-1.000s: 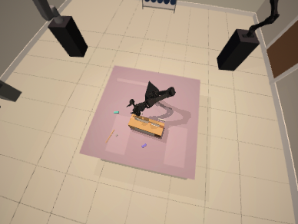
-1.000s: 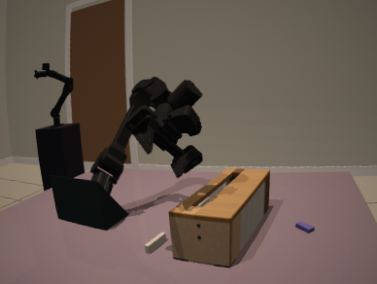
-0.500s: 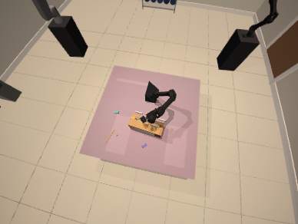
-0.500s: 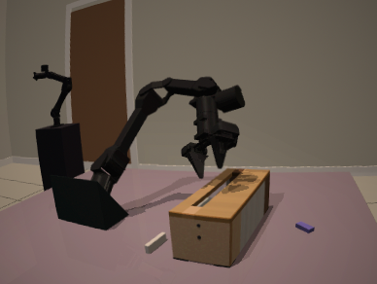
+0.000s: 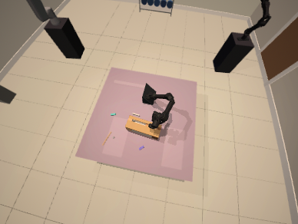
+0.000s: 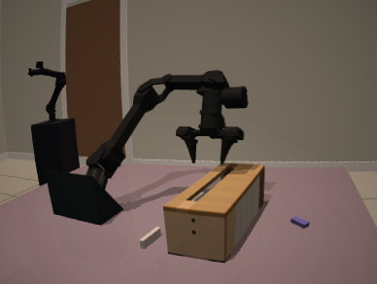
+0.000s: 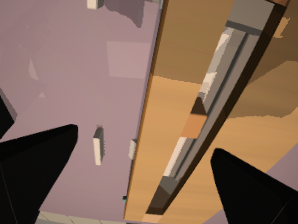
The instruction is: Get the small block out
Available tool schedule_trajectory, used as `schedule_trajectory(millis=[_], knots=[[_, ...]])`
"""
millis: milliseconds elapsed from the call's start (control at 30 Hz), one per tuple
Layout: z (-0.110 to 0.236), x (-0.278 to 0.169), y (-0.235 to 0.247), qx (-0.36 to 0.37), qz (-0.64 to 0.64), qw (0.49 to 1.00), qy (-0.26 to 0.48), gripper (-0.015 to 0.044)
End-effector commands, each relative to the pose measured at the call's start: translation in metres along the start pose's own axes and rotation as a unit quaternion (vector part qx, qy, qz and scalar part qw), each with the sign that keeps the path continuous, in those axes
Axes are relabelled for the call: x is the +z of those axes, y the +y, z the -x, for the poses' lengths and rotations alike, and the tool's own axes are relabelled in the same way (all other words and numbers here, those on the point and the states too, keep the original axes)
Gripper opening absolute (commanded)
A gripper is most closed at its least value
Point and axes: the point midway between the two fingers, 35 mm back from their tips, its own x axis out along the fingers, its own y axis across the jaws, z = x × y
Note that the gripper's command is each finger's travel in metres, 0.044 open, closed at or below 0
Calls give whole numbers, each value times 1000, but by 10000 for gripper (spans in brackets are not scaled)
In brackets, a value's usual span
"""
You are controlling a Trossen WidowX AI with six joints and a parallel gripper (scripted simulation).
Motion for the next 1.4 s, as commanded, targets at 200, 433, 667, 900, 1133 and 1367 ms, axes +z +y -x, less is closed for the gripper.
schedule_trajectory(millis=[200,433,667,900,1133,1367], knots=[[-11,6,0,3,5,1000,-3,400],[-22,10,0,3,6,1000,-3,400],[-33,14,1,3,6,1000,-3,400],[-43,18,2,3,6,1000,-3,400],[-53,22,4,3,6,1000,-4,400],[-64,26,7,3,6,1000,-4,400]])
